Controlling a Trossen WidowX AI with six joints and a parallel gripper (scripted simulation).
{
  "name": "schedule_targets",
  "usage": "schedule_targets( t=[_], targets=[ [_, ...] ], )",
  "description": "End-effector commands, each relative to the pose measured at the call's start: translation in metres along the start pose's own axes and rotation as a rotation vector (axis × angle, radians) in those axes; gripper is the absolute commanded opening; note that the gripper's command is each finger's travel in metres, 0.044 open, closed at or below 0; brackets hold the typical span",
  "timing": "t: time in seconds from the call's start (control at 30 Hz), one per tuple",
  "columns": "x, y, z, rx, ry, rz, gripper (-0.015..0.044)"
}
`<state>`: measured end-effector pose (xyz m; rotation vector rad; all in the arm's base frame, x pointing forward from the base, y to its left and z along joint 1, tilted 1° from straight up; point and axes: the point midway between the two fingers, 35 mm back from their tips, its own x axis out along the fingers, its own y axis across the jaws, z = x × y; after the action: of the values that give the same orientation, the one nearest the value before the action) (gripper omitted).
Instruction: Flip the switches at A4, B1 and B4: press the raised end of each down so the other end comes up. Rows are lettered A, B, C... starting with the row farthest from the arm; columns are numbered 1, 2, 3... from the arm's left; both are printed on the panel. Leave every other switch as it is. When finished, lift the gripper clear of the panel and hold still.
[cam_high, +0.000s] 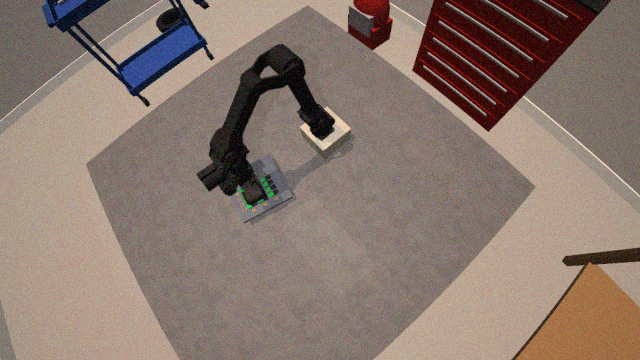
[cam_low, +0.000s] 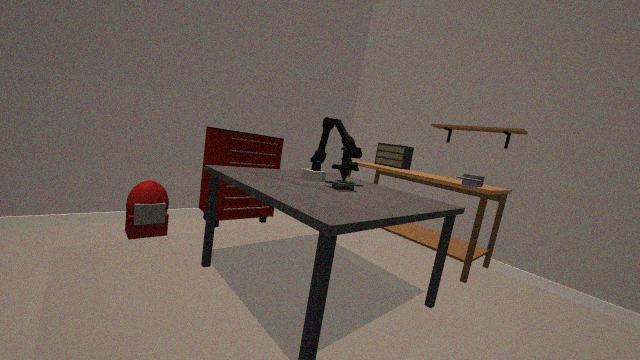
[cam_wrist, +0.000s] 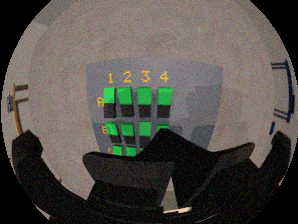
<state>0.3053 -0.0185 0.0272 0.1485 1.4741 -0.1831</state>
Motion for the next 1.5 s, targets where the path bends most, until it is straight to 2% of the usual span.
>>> schedule_targets(
  t=[0.0,1.47],
  targets=[
    [0.0011,0.0004,0.0000,-0.004,0.001,0.003,0.0000],
    [0.0069,0.0005,0.0001,-0.004,0.000,0.003,0.0000]
  ],
)
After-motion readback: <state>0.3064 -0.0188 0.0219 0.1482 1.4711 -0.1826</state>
